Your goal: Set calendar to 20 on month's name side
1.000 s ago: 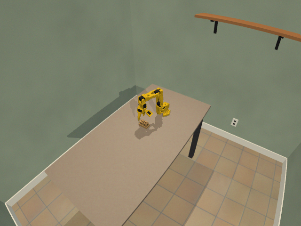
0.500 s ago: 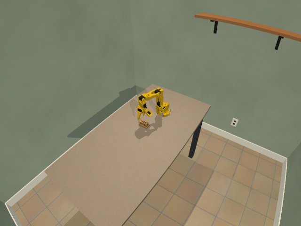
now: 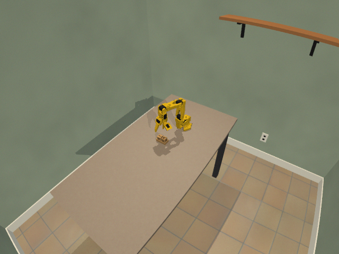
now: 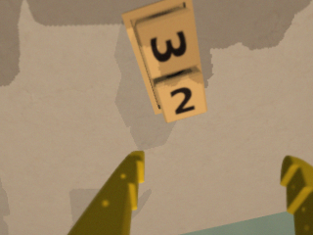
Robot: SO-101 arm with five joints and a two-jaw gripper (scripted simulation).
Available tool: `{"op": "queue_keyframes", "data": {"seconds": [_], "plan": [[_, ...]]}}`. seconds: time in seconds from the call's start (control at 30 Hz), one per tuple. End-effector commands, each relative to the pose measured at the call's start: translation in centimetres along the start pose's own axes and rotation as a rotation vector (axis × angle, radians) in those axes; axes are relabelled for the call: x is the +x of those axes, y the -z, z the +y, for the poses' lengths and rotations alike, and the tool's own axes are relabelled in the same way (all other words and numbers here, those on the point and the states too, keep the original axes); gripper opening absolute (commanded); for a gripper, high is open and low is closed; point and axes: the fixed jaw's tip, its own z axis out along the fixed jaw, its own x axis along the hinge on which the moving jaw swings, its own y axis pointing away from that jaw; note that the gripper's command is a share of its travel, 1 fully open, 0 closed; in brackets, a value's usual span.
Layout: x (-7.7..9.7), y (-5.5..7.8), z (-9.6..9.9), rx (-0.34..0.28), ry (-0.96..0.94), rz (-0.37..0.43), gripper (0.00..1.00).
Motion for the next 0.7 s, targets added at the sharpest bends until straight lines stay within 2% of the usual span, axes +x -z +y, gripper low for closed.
{"op": "queue_keyframes", "data": {"seconds": [0.0, 0.1, 0.17, 0.67], "plan": [[-0.6, 1.3, 0.1, 0.081, -0.116, -0.009, 0.36], [-1.0, 1.7, 0.4, 0.104, -0.222, -0.02, 0.36], [-1.0, 1.7, 0.4, 0.104, -0.222, -0.02, 0.36], [-2.7, 3.3, 2.4, 0.208, -0.802, -0.132, 0.36]]}}
